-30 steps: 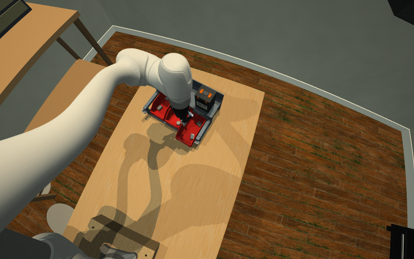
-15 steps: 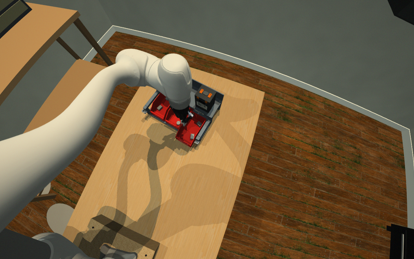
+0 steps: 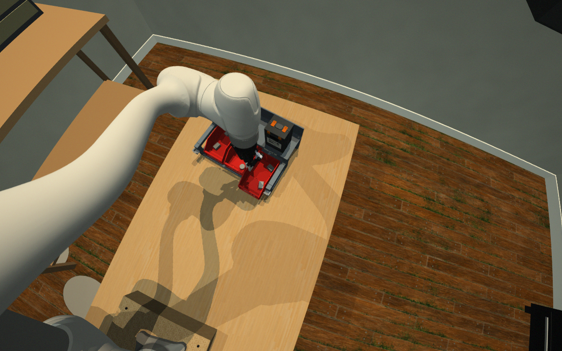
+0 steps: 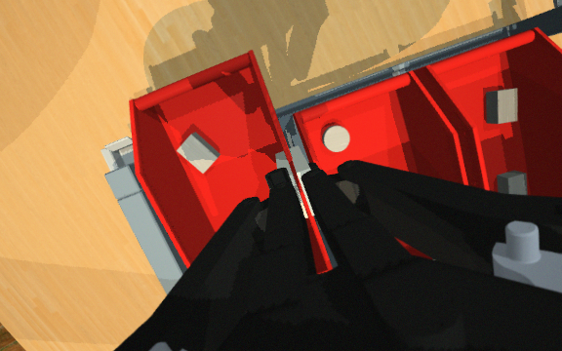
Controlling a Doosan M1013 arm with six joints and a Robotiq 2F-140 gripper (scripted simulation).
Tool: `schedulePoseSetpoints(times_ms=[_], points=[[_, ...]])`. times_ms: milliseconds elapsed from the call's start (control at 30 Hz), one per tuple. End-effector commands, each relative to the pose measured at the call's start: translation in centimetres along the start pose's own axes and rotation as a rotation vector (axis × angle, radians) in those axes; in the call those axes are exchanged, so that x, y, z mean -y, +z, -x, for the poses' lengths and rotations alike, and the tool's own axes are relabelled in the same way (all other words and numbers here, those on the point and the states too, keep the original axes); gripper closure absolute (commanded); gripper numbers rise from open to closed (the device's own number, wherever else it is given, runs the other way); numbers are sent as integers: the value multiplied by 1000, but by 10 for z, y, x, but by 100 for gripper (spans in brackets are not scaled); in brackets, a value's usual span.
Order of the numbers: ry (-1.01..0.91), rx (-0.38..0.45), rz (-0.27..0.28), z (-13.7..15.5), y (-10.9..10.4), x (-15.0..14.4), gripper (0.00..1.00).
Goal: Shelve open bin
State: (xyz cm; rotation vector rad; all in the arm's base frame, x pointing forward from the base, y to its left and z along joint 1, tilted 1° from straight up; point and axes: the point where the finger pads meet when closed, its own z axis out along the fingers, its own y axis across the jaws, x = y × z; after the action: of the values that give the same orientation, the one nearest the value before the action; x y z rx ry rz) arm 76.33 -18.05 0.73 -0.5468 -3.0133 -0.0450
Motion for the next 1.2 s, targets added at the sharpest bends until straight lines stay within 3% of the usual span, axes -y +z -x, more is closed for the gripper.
schedulePoseSetpoints(times_ms=[0,433,467,1167], points=[[0,0,0,0,0,0,100],[0,0,0,0,0,0,100],[0,0,0,0,0,0,94],[0,0,0,0,0,0,94]])
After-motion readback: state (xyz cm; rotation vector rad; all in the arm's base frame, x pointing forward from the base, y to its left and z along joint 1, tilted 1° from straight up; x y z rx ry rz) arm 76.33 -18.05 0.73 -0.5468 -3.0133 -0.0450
